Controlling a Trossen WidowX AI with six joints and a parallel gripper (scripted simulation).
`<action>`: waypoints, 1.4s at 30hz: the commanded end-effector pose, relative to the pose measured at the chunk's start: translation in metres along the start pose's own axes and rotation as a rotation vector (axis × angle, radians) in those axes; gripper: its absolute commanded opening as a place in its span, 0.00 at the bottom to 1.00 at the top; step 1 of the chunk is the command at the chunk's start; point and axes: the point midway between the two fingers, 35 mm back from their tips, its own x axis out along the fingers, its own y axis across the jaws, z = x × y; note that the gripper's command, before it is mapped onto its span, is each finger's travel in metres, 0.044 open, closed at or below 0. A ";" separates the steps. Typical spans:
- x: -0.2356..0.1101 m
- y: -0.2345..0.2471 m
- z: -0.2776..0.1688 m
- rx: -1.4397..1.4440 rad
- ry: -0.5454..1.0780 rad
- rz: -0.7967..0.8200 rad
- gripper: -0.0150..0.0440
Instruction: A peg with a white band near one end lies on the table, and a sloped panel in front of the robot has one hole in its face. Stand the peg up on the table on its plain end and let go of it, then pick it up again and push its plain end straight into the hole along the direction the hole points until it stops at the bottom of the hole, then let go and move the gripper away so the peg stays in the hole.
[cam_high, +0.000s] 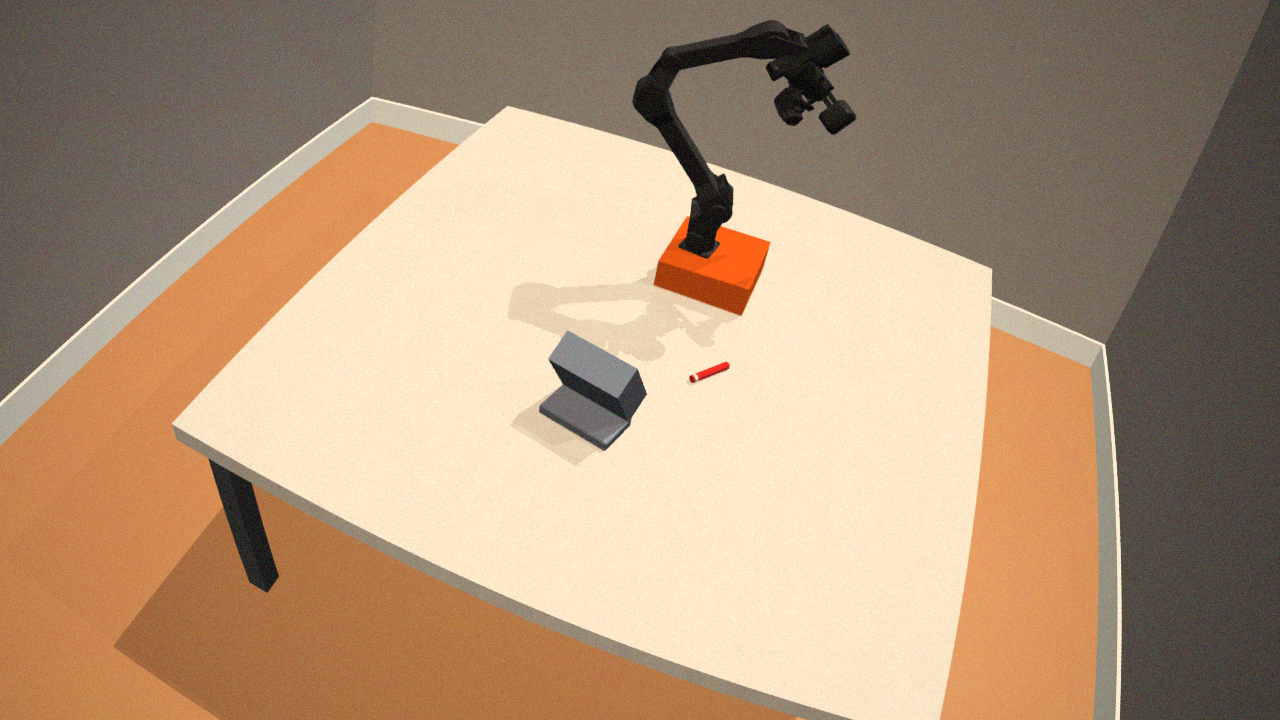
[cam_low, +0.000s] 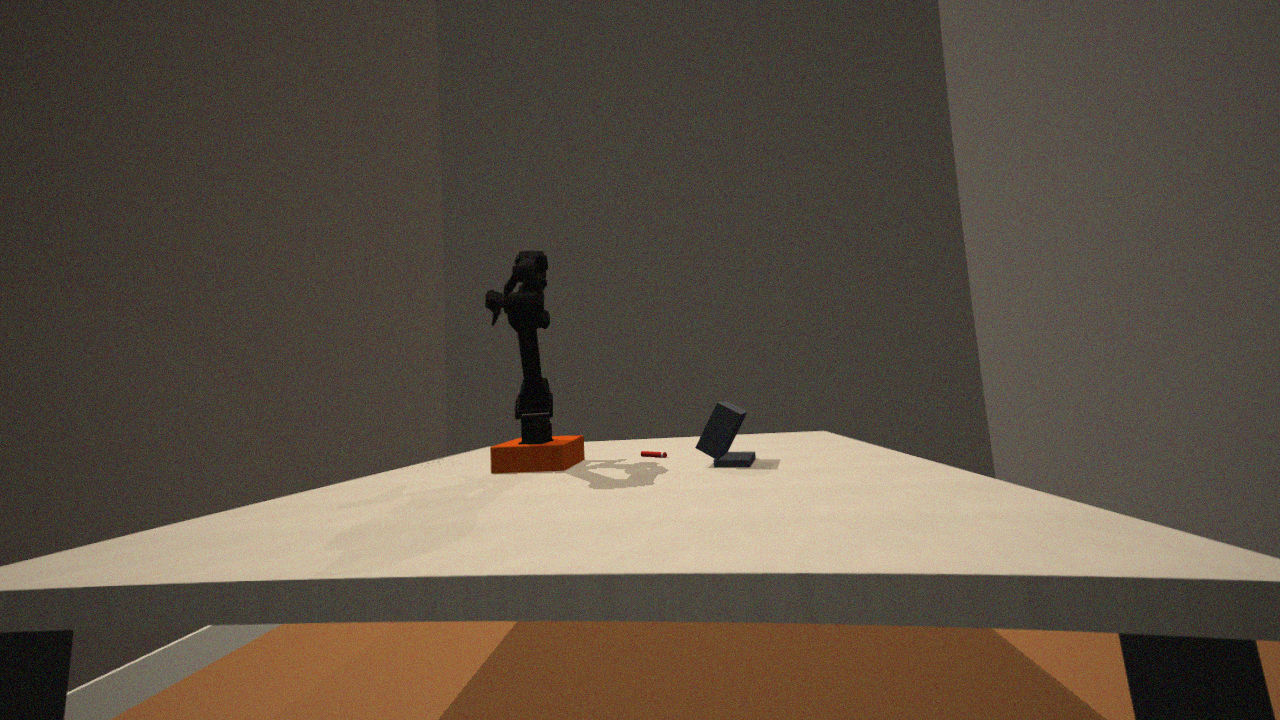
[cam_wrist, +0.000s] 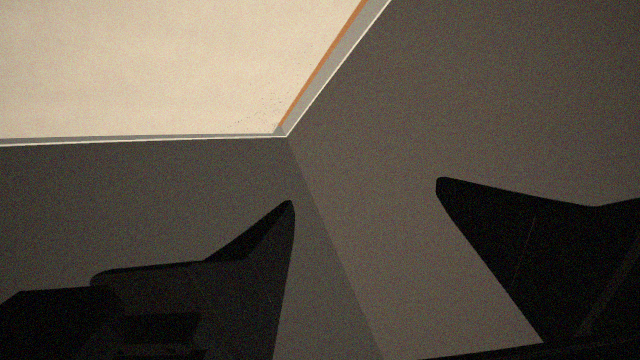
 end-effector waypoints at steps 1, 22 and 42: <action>0.000 0.002 0.000 -0.002 -0.001 0.005 0.98; -0.013 0.219 0.047 -0.158 -0.262 0.435 1.00; -0.140 0.343 0.305 -0.297 -0.774 0.273 1.00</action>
